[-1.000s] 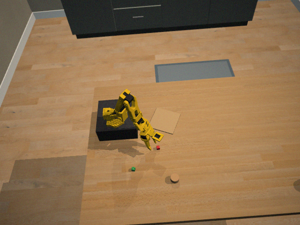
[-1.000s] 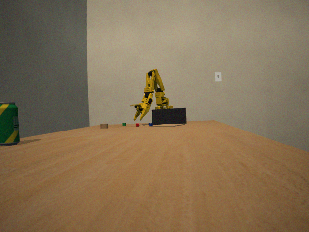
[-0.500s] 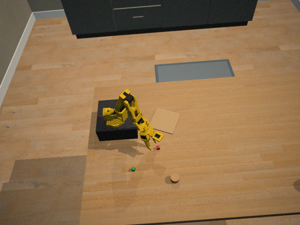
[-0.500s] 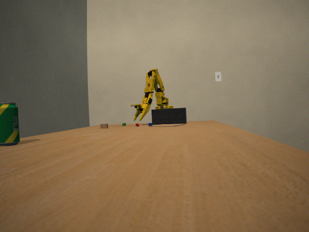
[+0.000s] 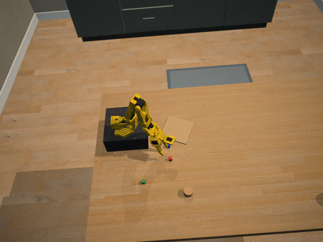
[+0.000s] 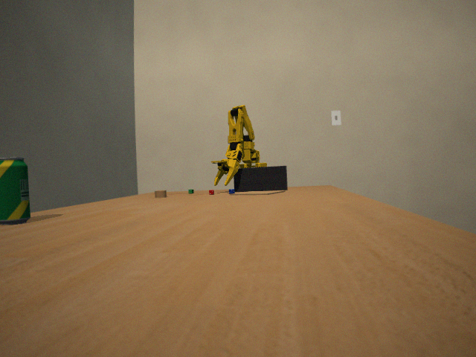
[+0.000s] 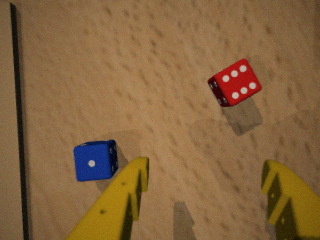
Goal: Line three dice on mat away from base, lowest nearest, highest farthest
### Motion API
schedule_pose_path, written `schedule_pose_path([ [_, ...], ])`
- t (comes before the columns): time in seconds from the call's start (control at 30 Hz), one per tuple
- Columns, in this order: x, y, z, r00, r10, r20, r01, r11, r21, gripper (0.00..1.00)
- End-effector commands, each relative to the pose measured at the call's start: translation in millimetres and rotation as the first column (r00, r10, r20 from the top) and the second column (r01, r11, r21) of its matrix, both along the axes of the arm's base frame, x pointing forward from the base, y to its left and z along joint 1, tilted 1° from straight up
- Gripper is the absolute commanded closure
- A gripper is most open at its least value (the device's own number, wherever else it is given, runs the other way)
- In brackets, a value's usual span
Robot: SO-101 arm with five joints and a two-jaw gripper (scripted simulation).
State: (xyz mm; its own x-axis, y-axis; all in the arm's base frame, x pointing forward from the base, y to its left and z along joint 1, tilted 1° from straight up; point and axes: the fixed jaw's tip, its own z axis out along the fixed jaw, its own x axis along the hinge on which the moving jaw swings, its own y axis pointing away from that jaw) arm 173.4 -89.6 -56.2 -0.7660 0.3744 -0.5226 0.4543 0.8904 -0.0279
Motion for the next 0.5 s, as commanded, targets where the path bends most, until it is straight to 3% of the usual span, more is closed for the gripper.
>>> schedule_pose_path([
  [0.0,-1.0,14,2.6,0.998,0.065,0.009,-0.065,0.998,-0.006,0.75],
  [0.2,-5.2,31,3.0,0.990,0.140,0.009,-0.140,0.990,-0.006,0.75],
  [0.47,-6.3,35,3.1,0.988,0.157,0.008,-0.157,0.988,-0.006,0.75],
])
